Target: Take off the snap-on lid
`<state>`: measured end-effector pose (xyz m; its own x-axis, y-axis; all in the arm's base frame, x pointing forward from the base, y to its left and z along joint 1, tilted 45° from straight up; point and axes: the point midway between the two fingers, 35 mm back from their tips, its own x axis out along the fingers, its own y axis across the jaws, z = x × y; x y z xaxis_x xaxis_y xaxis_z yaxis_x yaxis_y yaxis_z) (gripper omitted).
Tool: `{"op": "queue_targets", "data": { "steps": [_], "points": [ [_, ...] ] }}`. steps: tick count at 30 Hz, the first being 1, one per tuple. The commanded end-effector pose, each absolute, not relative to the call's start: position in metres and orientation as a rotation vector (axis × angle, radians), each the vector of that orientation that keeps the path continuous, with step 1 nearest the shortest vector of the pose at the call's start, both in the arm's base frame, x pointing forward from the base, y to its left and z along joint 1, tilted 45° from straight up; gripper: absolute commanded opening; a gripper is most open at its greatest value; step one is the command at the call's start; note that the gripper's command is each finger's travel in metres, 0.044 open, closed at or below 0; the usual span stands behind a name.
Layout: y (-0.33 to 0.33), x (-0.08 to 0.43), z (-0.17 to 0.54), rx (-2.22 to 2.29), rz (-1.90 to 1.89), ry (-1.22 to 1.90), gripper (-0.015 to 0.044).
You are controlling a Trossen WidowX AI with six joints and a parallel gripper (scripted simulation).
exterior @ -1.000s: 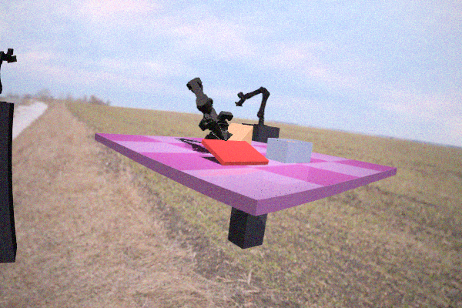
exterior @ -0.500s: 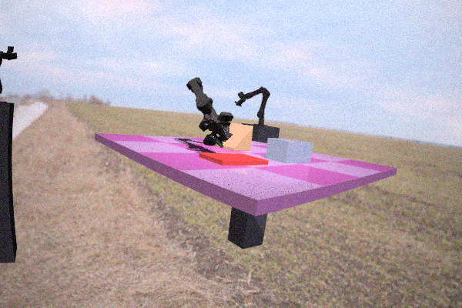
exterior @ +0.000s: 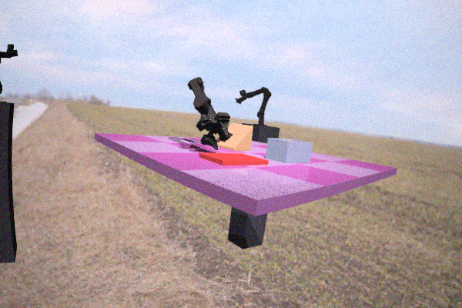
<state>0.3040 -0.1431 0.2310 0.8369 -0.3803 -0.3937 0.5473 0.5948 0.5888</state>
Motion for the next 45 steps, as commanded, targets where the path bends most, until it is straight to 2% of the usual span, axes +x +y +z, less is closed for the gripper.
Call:
{"op": "queue_targets", "data": {
  "steps": [1,19,45],
  "points": [
    [-0.142,0.295,0.231,0.757,-0.537,0.235,0.044],
    [-0.146,0.259,0.228,0.755,-0.538,0.236,0.044],
    [-0.117,0.241,0.259,0.758,-0.538,0.237,0.044]
  ]
}}
